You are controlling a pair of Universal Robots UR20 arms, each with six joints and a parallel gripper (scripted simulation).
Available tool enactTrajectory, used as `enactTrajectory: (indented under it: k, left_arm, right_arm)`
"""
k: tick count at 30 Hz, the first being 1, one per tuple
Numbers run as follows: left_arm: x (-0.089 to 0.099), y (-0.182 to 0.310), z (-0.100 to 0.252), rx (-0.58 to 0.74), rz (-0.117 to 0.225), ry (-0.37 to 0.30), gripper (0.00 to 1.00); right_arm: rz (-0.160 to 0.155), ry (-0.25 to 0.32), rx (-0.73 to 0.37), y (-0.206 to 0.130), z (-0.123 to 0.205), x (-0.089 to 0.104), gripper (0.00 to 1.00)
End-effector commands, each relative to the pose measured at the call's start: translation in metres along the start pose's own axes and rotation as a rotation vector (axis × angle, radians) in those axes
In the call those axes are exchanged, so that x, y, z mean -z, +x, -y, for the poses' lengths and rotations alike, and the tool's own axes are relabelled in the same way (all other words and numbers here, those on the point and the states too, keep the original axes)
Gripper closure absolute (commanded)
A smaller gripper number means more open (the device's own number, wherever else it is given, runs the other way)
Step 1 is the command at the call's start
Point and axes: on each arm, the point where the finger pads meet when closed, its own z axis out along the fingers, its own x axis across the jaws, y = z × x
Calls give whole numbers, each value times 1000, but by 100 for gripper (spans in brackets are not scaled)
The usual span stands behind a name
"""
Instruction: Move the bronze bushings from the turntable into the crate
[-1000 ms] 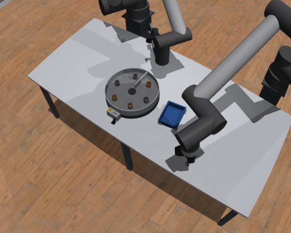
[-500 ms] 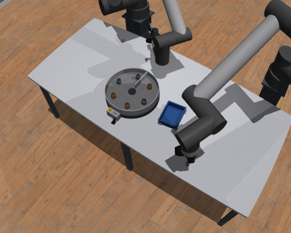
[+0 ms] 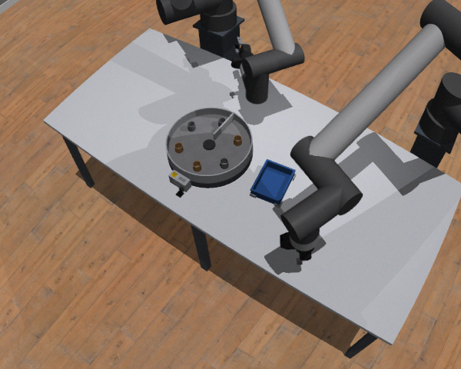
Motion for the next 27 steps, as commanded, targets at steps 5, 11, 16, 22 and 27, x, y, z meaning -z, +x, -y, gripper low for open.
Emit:
enactTrajectory:
  k: [5,11,16,22,27]
  left_arm:
    - [0,-18,-23,-8,-1,5,0]
    - [-3,-46,-62,-22,-5,11,0]
    - [-8,-76,-109,-38,-9,17,0]
    - [-12,-104,-157,-54,-12,24,0]
    - [-19,-141,-230,-78,-16,35,0]
  right_arm:
    - [1,0,0,0,0,0,0]
    - [1,0,0,0,0,0,0]
    - [1,0,0,0,0,0,0]
    - [1,0,0,0,0,0,0]
    - [1,0,0,0,0,0,0]
